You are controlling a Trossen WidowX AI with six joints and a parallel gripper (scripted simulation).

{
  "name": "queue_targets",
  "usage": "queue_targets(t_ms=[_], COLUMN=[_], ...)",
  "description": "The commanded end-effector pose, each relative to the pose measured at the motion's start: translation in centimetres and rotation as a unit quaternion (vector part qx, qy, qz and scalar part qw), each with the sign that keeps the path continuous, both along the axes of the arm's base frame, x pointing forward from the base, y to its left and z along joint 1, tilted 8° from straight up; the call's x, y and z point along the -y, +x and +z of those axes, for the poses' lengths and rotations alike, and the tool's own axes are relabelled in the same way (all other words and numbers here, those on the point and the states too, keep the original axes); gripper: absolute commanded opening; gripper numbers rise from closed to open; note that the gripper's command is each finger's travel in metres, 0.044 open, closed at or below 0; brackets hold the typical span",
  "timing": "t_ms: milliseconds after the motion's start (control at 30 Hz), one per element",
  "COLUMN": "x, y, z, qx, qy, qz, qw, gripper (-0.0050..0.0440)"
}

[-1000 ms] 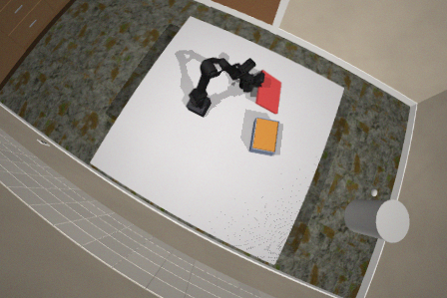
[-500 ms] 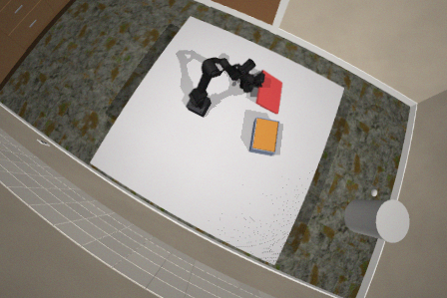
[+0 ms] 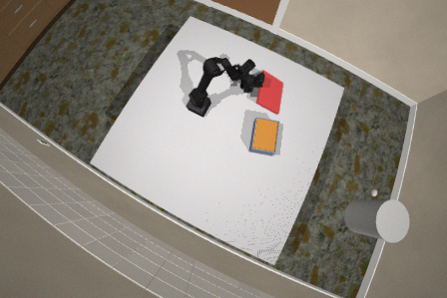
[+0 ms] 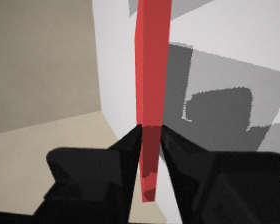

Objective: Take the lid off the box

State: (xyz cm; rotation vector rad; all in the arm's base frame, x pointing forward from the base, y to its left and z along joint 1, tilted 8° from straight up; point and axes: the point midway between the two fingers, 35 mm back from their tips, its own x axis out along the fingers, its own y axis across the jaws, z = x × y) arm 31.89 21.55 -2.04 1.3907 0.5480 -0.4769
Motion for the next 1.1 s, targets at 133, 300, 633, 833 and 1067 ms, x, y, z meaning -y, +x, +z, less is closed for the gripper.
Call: queue_targets(t_ms=[133,300,633,833,1067], x=[1.0,1.0,1.1,1.1,1.1], y=[-0.9,-0.9,-0.9,-0.9,-0.9], z=[-2.9,-3.1,-4.0,-4.2,-4.2], qx=[-0.031,-0.031,-0.031,-0.031,-0.031], qy=[-0.020,-0.020,-0.020,-0.020,-0.020], qz=[0.004,0.004,0.004,0.004,0.004], qw=[0.999,0.999,0.999,0.999,0.999], gripper=[-0.0050,-0.0050,-0.0050,-0.0050,-0.0050])
